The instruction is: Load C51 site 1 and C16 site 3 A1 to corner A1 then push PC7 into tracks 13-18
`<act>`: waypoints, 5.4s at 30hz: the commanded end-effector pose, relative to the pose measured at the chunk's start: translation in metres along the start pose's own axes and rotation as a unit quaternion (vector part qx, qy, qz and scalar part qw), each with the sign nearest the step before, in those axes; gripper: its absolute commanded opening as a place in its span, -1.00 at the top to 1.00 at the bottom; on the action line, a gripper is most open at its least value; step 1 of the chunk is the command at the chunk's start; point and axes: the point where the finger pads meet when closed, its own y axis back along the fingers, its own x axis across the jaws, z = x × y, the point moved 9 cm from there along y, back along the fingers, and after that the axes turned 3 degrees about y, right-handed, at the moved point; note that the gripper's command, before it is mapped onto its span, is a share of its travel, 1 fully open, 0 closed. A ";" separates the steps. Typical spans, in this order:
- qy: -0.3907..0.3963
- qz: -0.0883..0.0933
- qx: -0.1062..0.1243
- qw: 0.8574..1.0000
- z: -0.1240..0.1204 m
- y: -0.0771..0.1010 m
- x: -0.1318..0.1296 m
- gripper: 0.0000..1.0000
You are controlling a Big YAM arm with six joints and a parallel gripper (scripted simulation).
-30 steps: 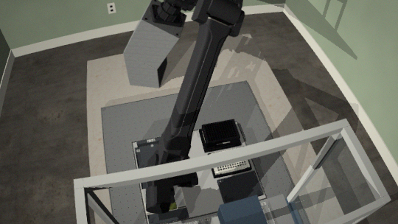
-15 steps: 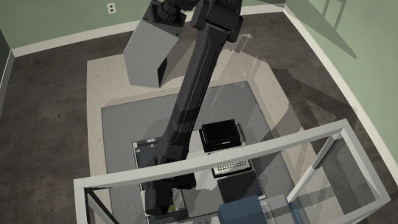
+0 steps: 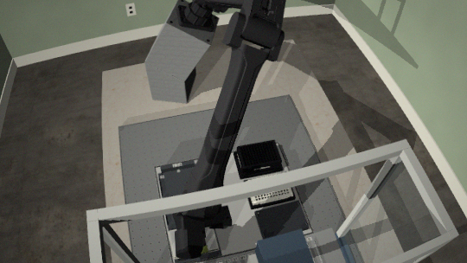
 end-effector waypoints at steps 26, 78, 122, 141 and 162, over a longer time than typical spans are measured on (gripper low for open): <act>0.009 -0.041 0.009 0.999 0.000 0.016 -0.032 1.00; 0.006 -0.016 0.003 1.000 0.009 -0.016 -0.009 1.00; 0.000 -0.021 0.005 1.000 -0.004 0.027 -0.007 -0.92; 0.000 -0.021 0.005 1.000 -0.003 0.081 -0.005 -0.92; -0.007 -0.021 0.003 1.000 0.087 0.070 0.050 -1.00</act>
